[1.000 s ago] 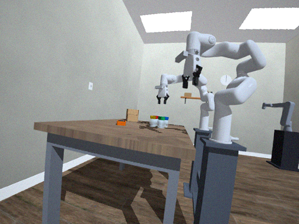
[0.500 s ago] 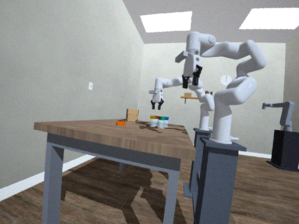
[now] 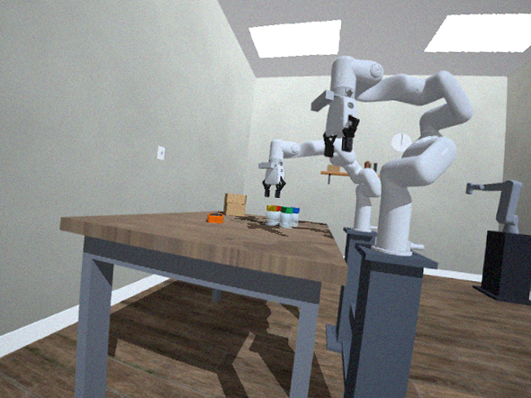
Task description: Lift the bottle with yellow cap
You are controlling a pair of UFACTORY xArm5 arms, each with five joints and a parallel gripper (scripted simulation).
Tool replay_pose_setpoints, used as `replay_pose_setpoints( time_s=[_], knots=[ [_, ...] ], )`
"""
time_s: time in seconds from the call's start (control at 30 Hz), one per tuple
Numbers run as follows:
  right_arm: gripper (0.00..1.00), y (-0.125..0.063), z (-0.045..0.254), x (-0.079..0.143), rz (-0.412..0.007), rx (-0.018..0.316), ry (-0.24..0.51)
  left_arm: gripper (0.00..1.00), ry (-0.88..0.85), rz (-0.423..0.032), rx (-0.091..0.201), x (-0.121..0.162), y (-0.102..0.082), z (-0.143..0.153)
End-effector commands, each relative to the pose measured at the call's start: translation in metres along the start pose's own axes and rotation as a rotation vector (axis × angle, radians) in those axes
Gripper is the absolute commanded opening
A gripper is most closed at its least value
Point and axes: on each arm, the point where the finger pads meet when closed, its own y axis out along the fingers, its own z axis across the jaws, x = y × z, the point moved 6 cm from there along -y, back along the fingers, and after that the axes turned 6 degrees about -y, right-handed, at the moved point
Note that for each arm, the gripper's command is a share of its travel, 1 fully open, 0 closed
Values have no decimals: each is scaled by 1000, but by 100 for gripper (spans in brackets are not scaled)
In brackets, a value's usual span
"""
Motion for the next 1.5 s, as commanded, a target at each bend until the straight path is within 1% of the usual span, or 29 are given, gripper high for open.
replay_pose_setpoints(
  time_s=[0.0,0.67,0.73,0.8,1.3,1.37,1.47],
  knots=[
    [76,-2,0,2,1,1,0,100,0,4,0,-1,-1,0],
    [76,-2,-1,7,1,1,0,100,0,4,0,-1,-1,0],
    [76,4,-1,7,1,1,0,100,0,4,0,-1,-1,0],
    [76,4,-1,7,1,1,0,100,0,4,0,-1,-1,0],
    [76,54,-1,7,1,1,0,100,0,4,0,-1,-1,0],
    [76,54,-1,7,1,1,0,100,0,4,0,-1,-1,0],
    [76,59,-1,7,1,1,0,100,0,4,0,-1,-1,0]
  ],
)
